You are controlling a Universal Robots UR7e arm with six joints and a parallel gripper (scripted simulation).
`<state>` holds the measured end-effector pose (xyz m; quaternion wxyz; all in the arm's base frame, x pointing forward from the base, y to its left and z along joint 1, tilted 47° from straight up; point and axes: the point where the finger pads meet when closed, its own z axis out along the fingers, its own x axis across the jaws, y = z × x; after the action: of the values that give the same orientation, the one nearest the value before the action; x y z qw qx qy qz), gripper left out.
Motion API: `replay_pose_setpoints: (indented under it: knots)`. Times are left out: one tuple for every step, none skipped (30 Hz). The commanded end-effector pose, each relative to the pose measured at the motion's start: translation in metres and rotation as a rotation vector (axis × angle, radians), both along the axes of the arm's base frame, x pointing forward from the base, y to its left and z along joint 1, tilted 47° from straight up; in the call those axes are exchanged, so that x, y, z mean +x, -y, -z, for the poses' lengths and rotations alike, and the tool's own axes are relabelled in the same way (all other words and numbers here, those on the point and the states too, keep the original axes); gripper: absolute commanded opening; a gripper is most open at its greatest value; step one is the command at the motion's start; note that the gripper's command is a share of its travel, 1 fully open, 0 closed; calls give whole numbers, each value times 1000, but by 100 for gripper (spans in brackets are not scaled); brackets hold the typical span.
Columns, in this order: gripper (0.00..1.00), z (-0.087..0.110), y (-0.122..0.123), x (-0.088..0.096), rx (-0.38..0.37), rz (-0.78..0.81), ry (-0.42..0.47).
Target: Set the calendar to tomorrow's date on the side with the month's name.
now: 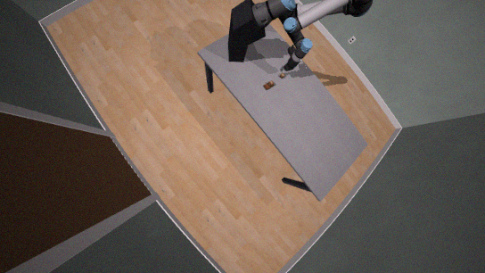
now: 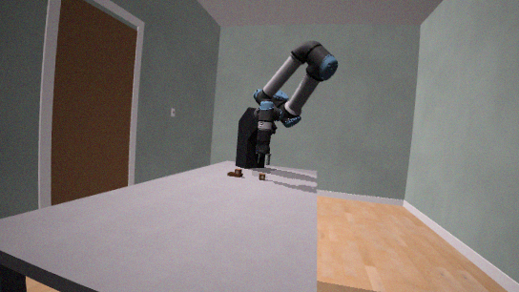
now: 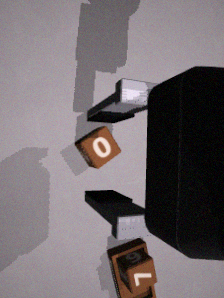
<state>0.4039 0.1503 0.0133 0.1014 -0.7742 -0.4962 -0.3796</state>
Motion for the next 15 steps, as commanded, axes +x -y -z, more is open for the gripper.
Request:
replay_pose_setpoints:
  knots:
    - [100,0,1,-1,-39,-76,50]
    - [100,1,1,-2,-60,-106,74]
    - [100,1,1,-2,-81,-136,98]
    - [100,1,2,-2,-102,-166,120]
    - [100,1,2,-2,-103,-167,122]
    - [100,2,2,-3,-124,-198,146]
    - [100,2,2,-3,-138,-217,161]
    - [100,2,3,-3,-146,-229,170]
    - [100,2,3,-3,-164,-255,190]
    - [100,2,3,-3,-169,-261,195]
    - [100,2,3,-3,-191,-292,219]
    - [100,2,4,-3,-203,-310,233]
    - [100,2,4,-3,-213,-324,244]
    - [100,2,4,-4,-229,-347,262]
    - [100,3,4,-4,-235,-356,269]
